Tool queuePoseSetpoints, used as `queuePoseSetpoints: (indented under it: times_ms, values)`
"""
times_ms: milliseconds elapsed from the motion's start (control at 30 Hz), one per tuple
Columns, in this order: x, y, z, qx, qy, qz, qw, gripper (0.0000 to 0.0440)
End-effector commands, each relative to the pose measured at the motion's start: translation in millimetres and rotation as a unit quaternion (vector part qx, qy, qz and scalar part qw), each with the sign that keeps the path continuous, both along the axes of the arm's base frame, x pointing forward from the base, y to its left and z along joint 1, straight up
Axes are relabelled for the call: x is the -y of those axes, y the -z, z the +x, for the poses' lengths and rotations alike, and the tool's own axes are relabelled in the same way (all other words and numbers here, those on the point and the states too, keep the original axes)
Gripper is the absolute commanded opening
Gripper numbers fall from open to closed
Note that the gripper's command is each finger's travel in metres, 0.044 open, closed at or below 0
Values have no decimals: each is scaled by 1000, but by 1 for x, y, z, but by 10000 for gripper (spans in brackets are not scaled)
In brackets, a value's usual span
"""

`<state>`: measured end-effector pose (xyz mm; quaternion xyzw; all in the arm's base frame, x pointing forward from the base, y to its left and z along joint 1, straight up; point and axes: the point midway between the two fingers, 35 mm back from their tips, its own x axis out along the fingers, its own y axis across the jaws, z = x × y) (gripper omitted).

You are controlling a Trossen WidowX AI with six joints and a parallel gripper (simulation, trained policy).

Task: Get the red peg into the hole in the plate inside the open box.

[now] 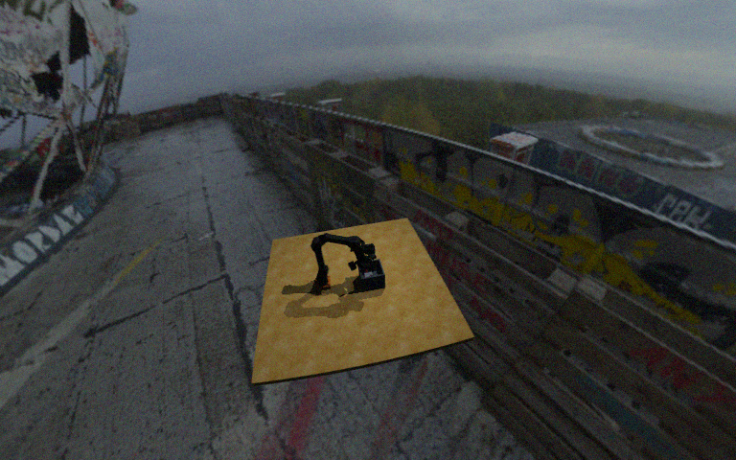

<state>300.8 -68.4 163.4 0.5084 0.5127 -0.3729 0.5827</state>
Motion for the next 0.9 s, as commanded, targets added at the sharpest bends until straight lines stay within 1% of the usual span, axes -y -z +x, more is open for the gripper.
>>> queuePoseSetpoints:
  times_ms: [0, 433, 867]
  values:
    - [4, 10, 5, -4, -8, 4, 1000, 0]
    - [1, 43, 22, -8, -41, 24, 999, 0]
    - [-2, 76, 33, -18, -81, 23, 996, 0]
